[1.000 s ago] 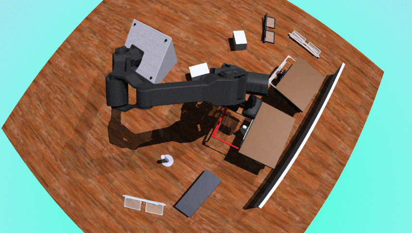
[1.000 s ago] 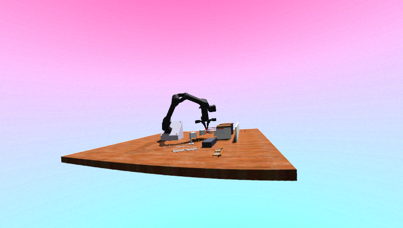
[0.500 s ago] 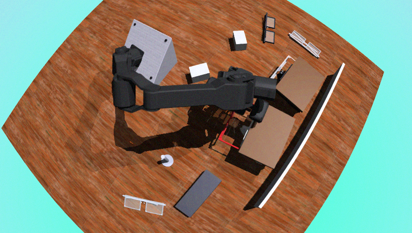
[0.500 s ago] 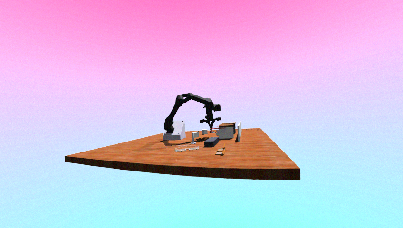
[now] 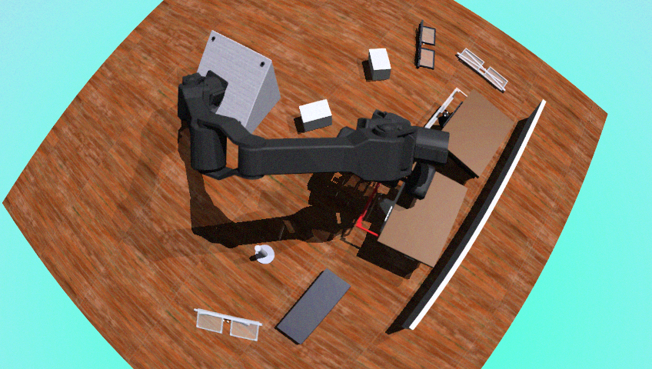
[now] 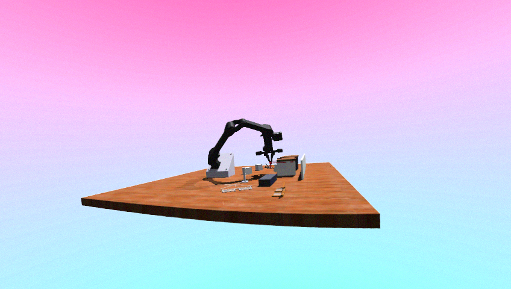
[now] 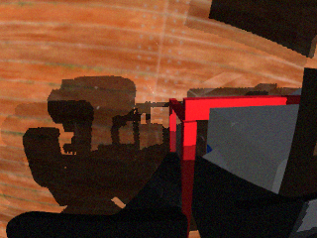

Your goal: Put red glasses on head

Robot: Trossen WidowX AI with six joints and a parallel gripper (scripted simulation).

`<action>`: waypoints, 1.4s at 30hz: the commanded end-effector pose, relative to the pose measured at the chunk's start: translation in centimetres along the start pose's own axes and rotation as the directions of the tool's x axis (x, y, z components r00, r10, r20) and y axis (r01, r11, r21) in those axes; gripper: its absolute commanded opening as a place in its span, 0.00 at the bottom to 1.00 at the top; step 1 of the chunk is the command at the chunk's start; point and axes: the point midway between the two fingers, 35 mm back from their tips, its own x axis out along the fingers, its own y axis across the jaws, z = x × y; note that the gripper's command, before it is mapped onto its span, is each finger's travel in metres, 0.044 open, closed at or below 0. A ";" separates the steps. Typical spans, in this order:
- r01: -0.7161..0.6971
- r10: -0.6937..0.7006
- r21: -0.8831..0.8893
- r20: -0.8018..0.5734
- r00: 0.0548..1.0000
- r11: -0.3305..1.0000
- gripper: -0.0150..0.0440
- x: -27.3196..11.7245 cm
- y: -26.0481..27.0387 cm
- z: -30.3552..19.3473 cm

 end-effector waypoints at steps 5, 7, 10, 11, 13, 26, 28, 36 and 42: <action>-0.004 0.004 -0.006 -0.006 1.000 1.000 0.25 0.3 -0.9 0.1; -0.004 0.004 -0.006 -0.006 1.000 1.000 0.25 0.3 -1.1 0.1; -0.004 0.004 -0.006 -0.006 1.000 1.000 0.25 0.3 -1.3 0.1; -0.004 0.004 -0.006 -0.006 1.000 1.000 0.25 0.3 -1.3 0.1; -0.004 0.003 -0.006 -0.006 1.000 1.000 0.25 0.3 -1.4 0.1; -0.004 0.003 -0.006 -0.006 1.000 1.000 0.25 0.6 -1.4 0.1; -0.004 0.003 -0.006 -0.006 1.000 1.000 0.25 0.6 -1.3 0.1; -0.004 0.003 -0.006 -0.006 1.000 1.000 0.25 0.6 -1.3 0.1; -0.004 0.003 -0.005 -0.006 1.000 1.000 0.25 0.9 -1.3 0.1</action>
